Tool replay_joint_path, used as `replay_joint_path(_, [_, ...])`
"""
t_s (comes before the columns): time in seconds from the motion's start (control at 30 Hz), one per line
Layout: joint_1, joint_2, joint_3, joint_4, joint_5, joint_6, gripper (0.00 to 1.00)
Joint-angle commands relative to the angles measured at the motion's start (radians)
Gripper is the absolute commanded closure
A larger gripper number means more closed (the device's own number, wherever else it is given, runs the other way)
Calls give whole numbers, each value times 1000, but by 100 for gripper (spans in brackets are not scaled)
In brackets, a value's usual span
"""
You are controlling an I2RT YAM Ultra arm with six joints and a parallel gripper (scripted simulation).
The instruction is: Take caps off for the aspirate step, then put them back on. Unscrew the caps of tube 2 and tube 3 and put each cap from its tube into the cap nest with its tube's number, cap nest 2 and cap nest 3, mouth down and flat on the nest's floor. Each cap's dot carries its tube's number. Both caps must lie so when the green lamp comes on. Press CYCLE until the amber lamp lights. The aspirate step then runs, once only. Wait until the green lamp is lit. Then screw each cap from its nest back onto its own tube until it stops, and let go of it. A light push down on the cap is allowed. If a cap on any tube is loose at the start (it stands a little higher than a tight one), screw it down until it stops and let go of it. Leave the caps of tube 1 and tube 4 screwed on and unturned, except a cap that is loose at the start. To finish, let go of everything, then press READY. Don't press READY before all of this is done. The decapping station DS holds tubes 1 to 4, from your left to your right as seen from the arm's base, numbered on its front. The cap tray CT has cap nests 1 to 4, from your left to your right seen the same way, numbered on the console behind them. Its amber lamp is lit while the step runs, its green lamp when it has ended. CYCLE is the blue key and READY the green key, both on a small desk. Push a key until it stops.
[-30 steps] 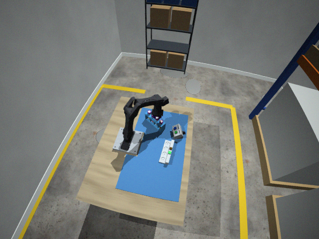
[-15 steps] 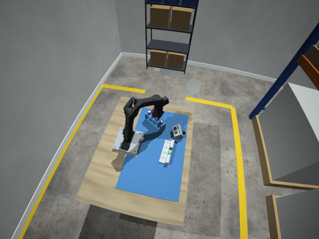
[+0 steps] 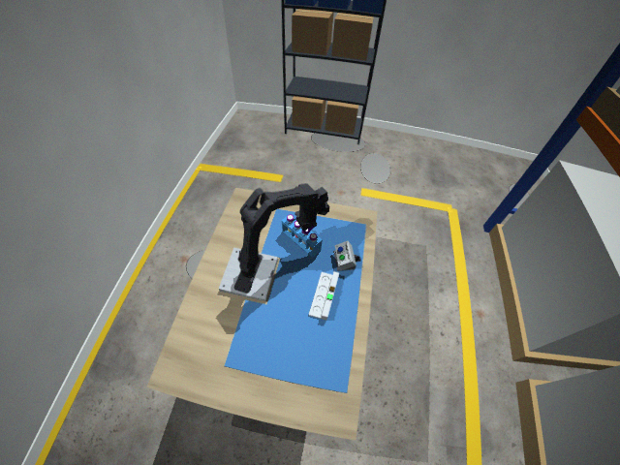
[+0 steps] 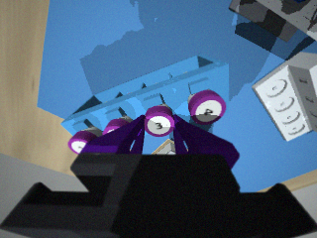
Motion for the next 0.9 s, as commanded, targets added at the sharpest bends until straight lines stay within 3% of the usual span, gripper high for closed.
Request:
replay_joint_path(0.0, [0, -6, 3, 2, -1, 260, 100])
replay_joint_path(0.3, [0, -6, 3, 3, 0, 608, 100])
replay_joint_path(0.53, [0, -6, 3, 3, 0, 608, 100])
replay_joint_path(0.57, [0, -6, 2, 3, 0, 608, 51])
replay_joint_path(0.87, [0, -6, 3, 3, 0, 607, 51])
